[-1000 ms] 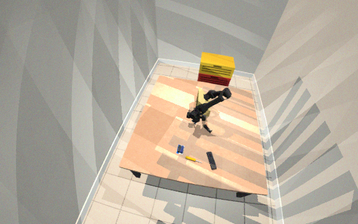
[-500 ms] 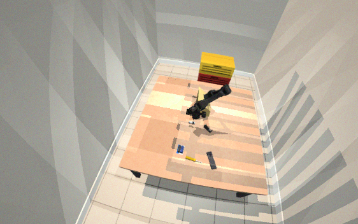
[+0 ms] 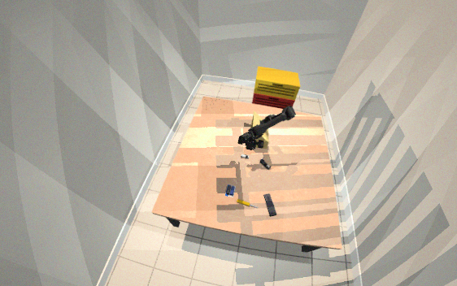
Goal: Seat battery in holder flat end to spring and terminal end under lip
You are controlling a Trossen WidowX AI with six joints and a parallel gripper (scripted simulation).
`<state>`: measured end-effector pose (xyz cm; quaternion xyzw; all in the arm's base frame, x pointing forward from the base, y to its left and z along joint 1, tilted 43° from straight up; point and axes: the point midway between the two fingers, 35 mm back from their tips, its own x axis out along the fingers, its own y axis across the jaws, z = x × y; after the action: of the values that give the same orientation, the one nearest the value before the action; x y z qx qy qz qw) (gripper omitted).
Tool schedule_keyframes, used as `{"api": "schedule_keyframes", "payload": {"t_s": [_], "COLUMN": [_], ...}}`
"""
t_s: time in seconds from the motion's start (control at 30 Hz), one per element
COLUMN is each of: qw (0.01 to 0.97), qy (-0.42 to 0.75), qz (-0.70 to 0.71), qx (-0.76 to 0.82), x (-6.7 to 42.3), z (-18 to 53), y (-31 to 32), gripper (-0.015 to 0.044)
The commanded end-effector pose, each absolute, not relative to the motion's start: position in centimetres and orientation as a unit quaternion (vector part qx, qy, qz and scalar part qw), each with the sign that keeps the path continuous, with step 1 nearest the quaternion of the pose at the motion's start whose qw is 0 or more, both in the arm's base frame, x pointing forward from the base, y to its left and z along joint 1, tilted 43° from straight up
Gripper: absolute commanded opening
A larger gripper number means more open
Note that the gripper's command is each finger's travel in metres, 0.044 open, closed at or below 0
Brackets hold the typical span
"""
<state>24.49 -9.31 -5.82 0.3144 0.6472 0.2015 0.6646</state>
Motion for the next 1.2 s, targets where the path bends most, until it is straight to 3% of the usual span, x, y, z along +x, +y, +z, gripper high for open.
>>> {"api": "schedule_keyframes", "payload": {"t_s": [0.0, 0.2, 0.53, 1.17], "qw": [0.644, 0.523, 0.260, 0.255], "qy": [0.658, 0.677, 0.605, 0.603], "qz": [0.161, -0.026, -0.305, -0.310], "qx": [0.355, 0.517, 0.688, 0.690], "x": [24.6, 24.8, 24.8, 24.8], "z": [-6.3, -8.6, -11.9, -12.0], "y": [-9.1, -8.1, -6.5, -6.4], "gripper": [0.0079, 0.0235, 0.0235, 0.0235]}}
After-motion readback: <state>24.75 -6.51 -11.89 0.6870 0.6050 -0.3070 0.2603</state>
